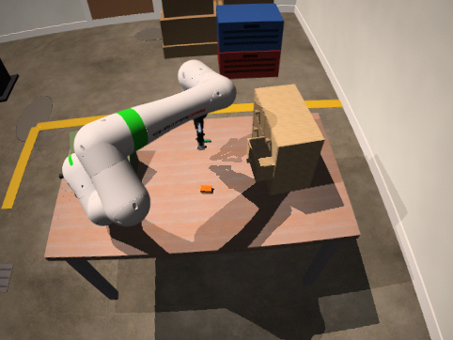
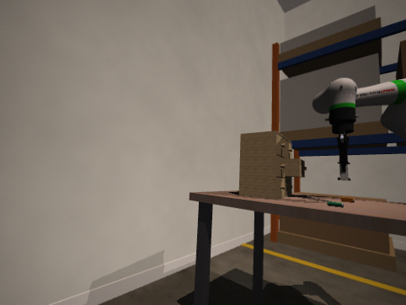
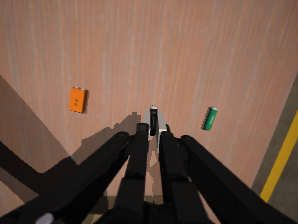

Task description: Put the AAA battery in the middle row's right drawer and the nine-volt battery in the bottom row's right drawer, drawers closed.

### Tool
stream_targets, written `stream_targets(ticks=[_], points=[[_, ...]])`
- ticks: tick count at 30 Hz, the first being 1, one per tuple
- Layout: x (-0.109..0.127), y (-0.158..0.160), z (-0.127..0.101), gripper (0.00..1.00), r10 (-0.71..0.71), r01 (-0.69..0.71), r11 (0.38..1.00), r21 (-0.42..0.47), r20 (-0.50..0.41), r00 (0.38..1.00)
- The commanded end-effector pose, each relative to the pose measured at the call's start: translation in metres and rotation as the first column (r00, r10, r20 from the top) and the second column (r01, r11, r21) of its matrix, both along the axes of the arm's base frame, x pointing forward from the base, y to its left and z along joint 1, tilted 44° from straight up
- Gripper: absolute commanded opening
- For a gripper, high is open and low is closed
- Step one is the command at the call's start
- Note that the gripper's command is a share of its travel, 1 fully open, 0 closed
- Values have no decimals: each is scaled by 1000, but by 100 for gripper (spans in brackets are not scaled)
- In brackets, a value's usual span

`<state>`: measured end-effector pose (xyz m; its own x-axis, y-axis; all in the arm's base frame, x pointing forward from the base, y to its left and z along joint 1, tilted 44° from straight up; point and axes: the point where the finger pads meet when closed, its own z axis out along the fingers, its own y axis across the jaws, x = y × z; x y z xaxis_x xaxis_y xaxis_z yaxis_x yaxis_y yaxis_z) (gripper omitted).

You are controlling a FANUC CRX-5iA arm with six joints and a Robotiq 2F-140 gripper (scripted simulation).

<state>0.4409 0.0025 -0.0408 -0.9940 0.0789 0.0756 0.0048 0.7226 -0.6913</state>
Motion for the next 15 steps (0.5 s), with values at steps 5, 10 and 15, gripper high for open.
stream_targets(ticks=[5, 10, 15], points=[[1, 2, 3, 3, -4, 4, 1000, -2, 4, 1000], [3, 0, 5, 3, -66, 67, 998, -8, 64, 996], [5, -4, 8, 3, -153, 157, 988, -12, 150, 977]])
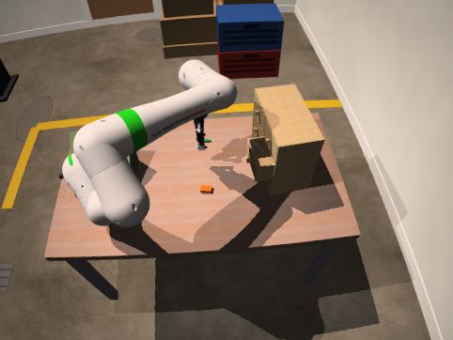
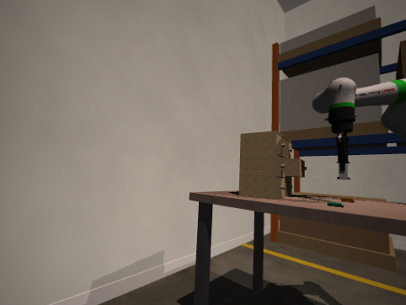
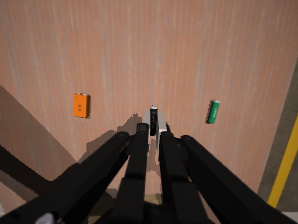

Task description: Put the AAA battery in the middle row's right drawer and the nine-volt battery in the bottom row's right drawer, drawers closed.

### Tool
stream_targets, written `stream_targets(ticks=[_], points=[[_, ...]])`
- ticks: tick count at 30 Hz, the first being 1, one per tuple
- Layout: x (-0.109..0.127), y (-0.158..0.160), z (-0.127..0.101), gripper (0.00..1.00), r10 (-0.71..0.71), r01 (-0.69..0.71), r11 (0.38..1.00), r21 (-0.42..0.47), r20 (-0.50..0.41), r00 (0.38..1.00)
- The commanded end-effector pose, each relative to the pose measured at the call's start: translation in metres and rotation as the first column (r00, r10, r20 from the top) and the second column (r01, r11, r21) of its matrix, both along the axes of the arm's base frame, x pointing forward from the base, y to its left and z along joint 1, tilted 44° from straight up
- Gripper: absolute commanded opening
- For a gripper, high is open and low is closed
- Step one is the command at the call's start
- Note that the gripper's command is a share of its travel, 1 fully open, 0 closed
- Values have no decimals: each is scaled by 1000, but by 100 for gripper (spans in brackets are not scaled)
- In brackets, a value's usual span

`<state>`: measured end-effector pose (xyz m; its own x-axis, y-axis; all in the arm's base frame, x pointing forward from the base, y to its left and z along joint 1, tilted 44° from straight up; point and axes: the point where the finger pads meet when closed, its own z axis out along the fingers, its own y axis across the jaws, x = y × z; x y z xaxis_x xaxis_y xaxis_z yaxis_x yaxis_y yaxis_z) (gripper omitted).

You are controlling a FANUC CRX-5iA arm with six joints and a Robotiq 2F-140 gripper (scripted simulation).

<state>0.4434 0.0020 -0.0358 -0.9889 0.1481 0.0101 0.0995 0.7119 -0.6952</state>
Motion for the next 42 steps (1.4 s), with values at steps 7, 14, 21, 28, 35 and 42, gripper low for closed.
stream_targets(ticks=[7, 14, 21, 28, 35, 42], points=[[13, -17, 16, 3, -318, 333, 943, 7, 318, 893], [20, -29, 27, 3, -441, 471, 881, 49, 445, 780], [30, -50, 45, 3, -598, 662, 731, 163, 621, 507], [39, -69, 61, 3, -661, 762, 580, 289, 713, 233], [43, -81, 72, 3, -662, 799, 426, 424, 749, -44], [46, -89, 79, 3, -601, 778, 269, 568, 730, -325]])
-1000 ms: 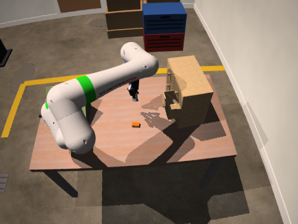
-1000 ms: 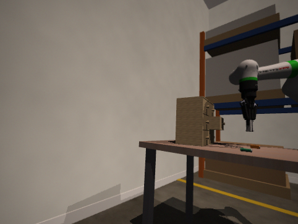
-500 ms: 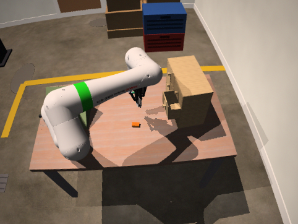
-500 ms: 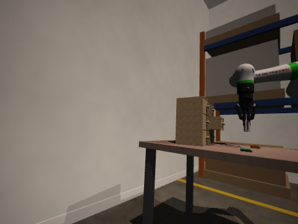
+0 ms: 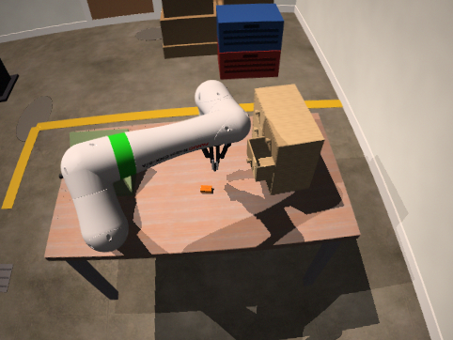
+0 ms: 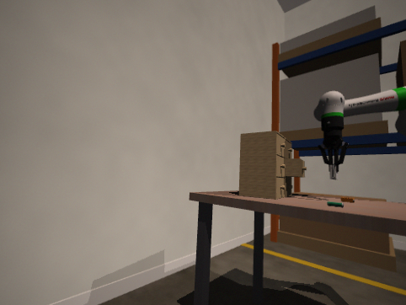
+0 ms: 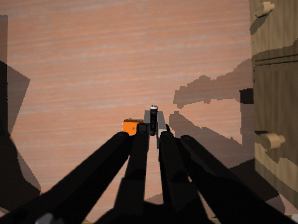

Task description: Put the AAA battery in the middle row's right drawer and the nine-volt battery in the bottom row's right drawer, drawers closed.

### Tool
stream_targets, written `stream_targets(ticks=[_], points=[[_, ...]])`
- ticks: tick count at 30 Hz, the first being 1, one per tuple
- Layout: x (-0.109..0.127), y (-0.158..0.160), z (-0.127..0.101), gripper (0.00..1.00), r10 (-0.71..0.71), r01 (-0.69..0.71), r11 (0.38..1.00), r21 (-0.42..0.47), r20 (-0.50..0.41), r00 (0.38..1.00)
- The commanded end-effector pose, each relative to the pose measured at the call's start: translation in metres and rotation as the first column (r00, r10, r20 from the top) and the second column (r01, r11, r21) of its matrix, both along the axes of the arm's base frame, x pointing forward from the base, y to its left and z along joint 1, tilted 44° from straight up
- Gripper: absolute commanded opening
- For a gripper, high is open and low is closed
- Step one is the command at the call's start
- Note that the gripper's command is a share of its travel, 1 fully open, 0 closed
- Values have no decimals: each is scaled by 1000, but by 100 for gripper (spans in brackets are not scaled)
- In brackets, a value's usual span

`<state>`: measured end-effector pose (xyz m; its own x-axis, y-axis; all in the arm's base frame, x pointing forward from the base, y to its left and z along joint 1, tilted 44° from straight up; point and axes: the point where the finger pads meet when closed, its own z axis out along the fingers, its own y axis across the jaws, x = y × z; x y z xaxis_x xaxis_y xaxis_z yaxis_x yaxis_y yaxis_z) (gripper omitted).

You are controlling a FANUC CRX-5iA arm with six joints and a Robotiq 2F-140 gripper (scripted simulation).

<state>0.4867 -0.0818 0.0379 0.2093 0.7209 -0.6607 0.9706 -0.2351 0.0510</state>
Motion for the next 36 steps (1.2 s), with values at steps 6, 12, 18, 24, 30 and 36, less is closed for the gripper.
stream_targets(ticks=[6, 12, 18, 24, 30, 36], points=[[2, -6, 6, 3, -279, 293, 956, -12, 269, 922], [3, -5, 7, 3, -460, 499, 866, 38, 455, 763], [4, 3, 15, 3, -563, 632, 768, 102, 579, 590], [6, 13, 26, 3, -621, 733, 656, 179, 680, 390], [9, 34, 47, 3, -630, 774, 592, 223, 727, 272], [12, 55, 70, 3, -630, 774, 592, 223, 727, 272]])
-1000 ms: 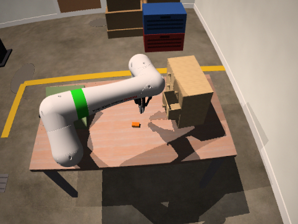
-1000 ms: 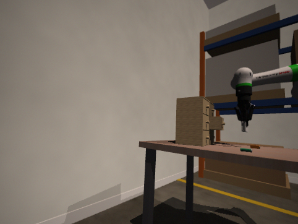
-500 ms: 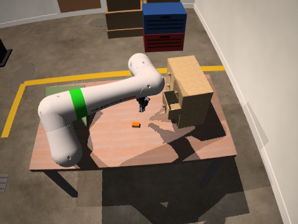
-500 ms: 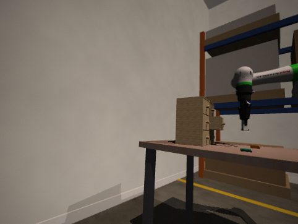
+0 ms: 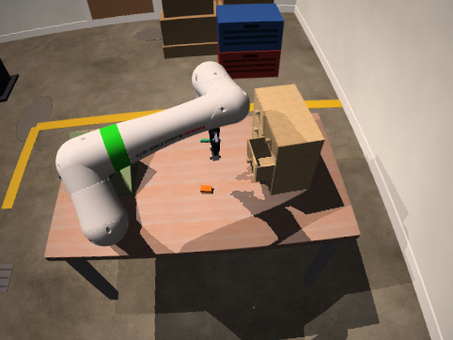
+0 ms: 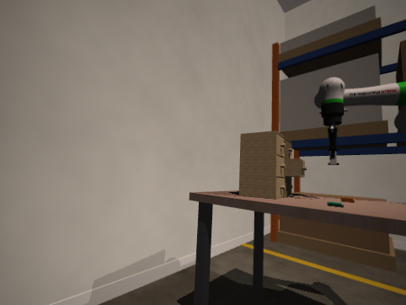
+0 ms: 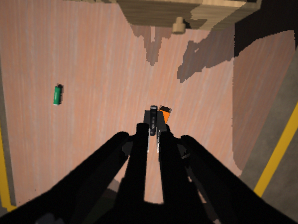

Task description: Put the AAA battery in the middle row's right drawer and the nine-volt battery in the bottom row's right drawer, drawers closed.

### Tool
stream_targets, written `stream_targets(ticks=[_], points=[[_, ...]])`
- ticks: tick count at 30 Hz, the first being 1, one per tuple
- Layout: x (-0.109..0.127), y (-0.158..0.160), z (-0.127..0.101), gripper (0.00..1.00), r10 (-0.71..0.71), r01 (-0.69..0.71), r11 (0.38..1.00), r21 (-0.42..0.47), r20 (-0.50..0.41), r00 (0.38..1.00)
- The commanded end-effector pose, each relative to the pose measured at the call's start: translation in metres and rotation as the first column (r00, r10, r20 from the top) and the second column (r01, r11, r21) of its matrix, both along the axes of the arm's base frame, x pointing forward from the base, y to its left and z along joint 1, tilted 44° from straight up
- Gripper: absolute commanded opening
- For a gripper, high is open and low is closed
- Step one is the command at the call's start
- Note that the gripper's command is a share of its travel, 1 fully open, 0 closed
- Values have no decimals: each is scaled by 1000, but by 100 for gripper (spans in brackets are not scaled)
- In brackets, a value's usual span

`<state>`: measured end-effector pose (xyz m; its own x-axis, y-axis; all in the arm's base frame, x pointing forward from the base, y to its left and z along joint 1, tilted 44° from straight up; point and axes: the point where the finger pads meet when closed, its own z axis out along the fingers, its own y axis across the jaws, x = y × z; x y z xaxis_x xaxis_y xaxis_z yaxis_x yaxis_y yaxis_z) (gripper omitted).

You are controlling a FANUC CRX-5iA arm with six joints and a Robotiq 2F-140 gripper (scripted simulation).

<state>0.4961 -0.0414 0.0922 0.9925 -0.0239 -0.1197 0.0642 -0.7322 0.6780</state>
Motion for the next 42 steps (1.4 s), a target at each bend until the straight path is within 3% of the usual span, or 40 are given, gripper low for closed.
stream_targets(ticks=[1, 13, 25, 29, 33, 38, 39, 42], points=[[3, 18, 18, 3, -11, 11, 1000, -11, 4, 1000], [6, 37, 39, 3, -11, 11, 1000, -11, 4, 1000], [6, 39, 41, 3, -3, 3, 1000, -10, 13, 1000], [4, 39, 39, 3, 76, -76, 997, -3, 95, 993], [-2, 37, 36, 3, 232, -236, 972, -17, 263, 937], [-8, 35, 34, 3, 288, -294, 955, -30, 321, 902], [-10, 34, 33, 3, 346, -356, 933, -47, 383, 857], [-17, 30, 32, 3, 398, -411, 909, -69, 437, 807]])
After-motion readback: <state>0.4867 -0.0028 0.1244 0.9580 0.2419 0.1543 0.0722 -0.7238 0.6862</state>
